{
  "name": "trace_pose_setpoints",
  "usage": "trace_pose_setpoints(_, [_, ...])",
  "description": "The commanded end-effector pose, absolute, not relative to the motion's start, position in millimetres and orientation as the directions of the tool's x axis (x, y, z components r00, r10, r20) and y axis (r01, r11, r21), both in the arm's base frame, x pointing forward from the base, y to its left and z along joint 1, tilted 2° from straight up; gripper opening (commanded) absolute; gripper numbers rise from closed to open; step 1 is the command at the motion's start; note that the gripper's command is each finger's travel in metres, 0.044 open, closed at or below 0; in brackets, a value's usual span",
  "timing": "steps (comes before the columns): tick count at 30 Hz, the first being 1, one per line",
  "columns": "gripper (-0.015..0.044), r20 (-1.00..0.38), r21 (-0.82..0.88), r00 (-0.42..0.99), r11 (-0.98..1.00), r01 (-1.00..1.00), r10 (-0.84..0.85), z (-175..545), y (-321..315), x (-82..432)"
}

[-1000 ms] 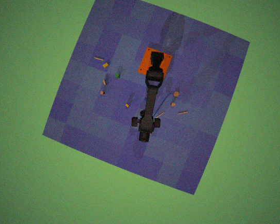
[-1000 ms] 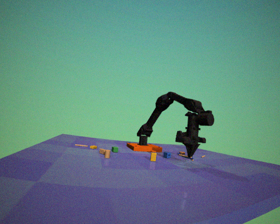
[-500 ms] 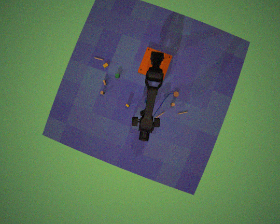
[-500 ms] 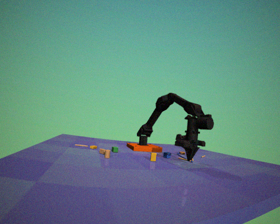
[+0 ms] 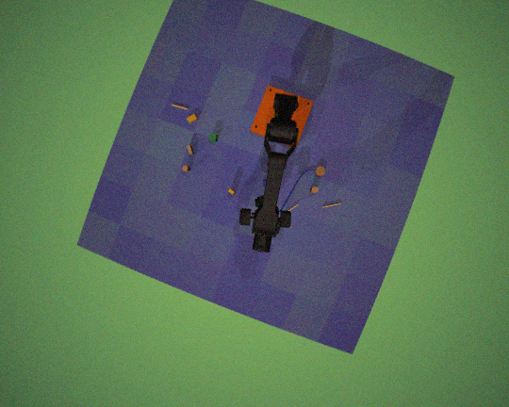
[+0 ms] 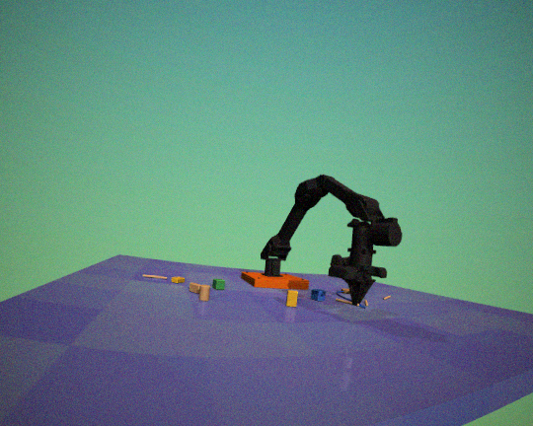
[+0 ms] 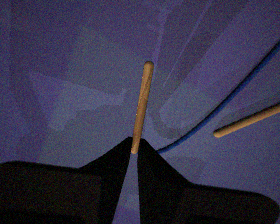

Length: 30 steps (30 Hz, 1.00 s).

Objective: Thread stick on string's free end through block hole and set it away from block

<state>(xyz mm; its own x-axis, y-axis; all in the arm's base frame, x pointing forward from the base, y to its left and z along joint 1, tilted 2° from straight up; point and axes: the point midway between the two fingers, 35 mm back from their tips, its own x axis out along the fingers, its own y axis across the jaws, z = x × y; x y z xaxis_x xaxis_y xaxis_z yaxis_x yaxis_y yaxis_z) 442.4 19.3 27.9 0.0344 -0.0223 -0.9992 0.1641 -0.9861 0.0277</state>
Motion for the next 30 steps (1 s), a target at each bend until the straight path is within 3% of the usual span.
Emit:
trace_pose_setpoints(1, [0.0000, -0.999, 0.025, 0.036, -0.986, 0.164, -0.019, 29, 19, 438])
trace_pose_setpoints(30, [0.0000, -0.999, 0.025, 0.033, -0.986, 0.164, -0.020, 27, 13, 404])
